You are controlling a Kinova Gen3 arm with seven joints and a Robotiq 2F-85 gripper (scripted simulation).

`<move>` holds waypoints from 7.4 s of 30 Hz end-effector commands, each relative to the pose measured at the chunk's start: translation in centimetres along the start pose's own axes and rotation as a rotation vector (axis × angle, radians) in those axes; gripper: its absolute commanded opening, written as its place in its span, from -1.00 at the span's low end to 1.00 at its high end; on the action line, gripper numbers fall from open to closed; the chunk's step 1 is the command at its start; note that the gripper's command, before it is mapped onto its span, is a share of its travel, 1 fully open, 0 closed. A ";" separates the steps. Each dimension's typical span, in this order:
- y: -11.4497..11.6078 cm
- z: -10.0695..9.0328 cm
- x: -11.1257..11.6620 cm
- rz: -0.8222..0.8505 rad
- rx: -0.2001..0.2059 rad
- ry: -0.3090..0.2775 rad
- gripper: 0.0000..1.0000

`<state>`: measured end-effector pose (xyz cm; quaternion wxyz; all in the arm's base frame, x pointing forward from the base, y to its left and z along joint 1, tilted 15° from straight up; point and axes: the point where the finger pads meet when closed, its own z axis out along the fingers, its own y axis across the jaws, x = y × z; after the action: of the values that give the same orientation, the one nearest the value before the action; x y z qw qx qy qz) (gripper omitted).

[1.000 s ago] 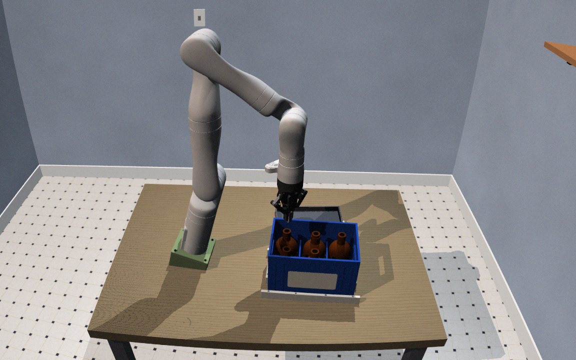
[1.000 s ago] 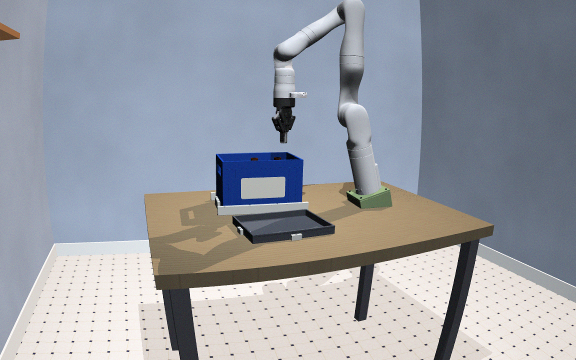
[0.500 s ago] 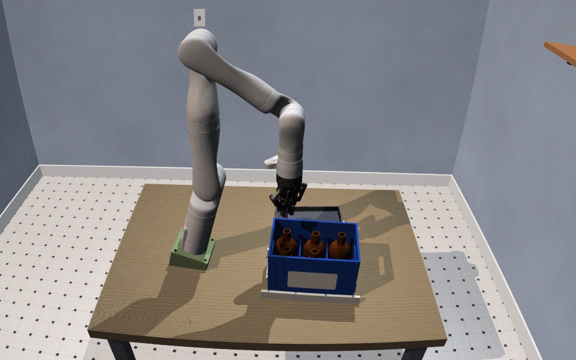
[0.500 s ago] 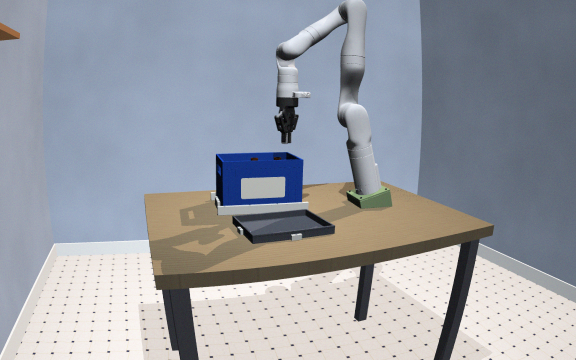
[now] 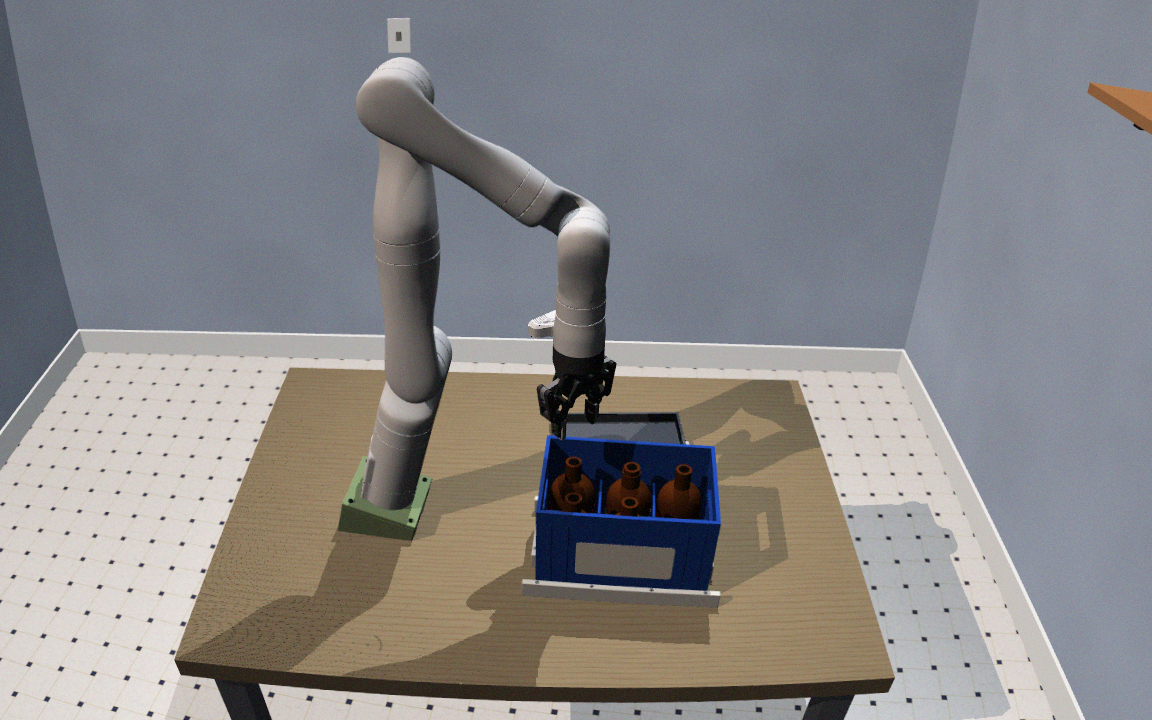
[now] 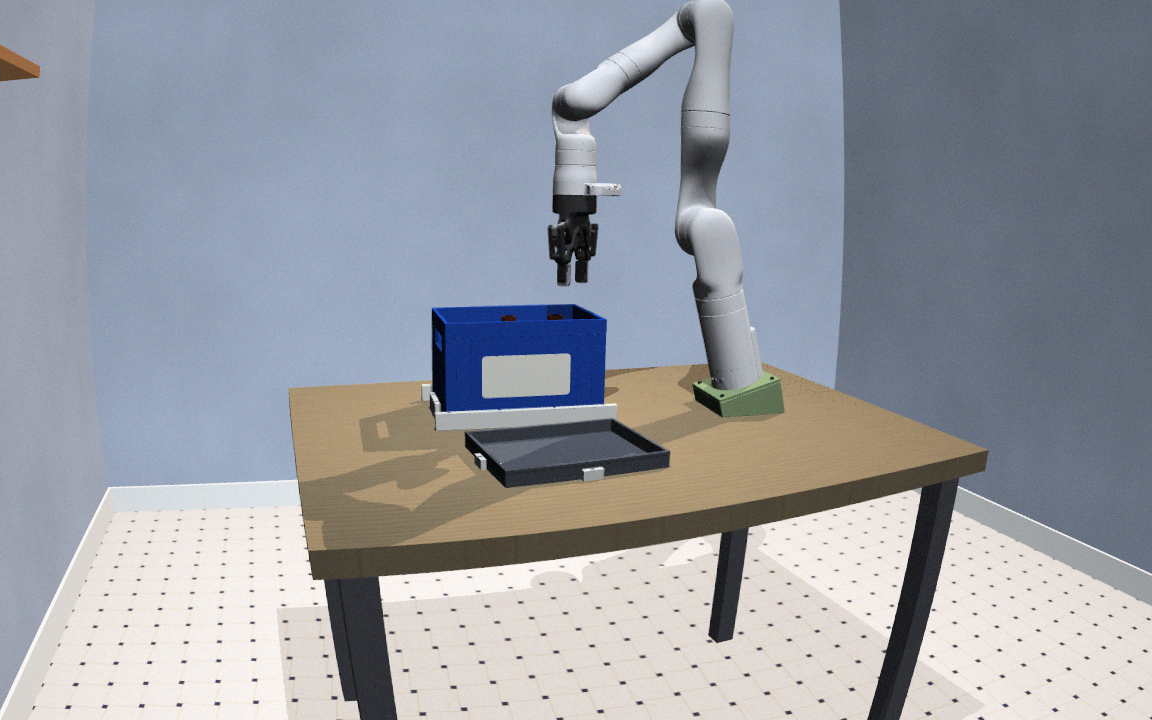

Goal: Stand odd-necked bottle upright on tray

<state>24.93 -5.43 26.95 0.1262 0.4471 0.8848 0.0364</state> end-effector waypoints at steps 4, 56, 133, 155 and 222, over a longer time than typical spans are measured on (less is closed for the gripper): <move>0.0 0.0 0.0 0.000 -0.001 -0.001 0.27; 0.0 3.6 0.0 0.000 -0.001 -0.001 0.27; 0.0 4.8 0.0 0.000 -0.001 -0.001 0.27; 0.0 7.2 0.0 0.000 -0.001 -0.001 0.27; 0.0 8.7 0.0 0.000 -0.001 -0.001 -1.00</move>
<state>27.18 -5.84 18.54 0.1262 0.4471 0.8848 0.0363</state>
